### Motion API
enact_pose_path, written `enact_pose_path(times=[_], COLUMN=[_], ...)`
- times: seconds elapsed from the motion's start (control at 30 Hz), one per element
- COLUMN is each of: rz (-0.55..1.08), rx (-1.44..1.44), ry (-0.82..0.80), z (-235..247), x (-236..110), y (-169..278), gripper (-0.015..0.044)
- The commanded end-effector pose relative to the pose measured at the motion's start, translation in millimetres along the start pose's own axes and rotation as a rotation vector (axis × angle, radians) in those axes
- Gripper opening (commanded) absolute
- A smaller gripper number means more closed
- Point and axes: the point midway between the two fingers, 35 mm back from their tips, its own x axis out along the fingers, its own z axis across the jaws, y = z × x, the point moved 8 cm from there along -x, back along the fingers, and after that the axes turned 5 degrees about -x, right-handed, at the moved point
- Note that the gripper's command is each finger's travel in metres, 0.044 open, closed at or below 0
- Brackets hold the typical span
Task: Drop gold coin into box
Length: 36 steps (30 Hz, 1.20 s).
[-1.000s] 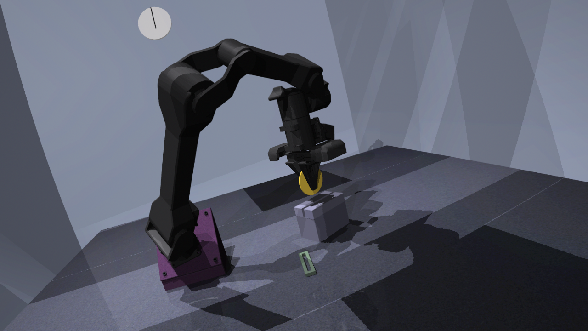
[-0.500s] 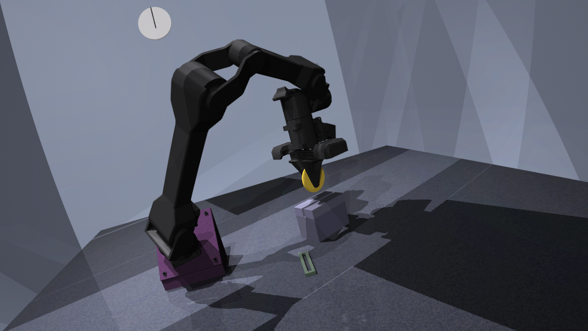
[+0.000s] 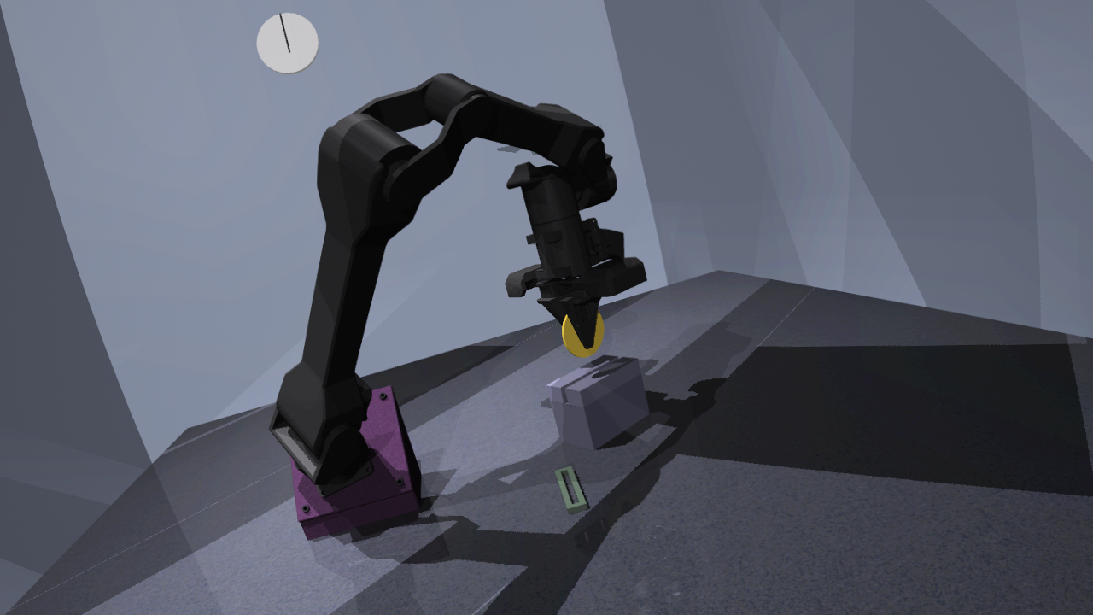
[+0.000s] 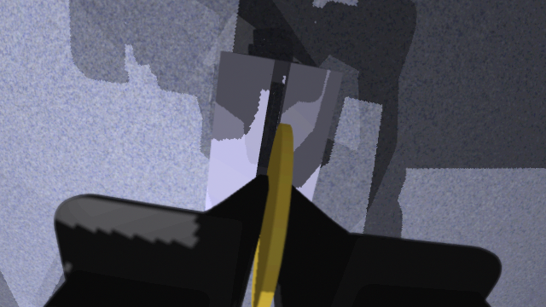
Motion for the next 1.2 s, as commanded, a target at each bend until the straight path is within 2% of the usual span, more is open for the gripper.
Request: enact_pose_path(times=[0.0,1.17], rz=[0.005,0.0], rx=[-0.012,-0.004], ry=[0.0,0.001], z=[2.6,1.1], x=[2.8,13.5], y=[-1.1,0.2], gripper=[0.0,0.0])
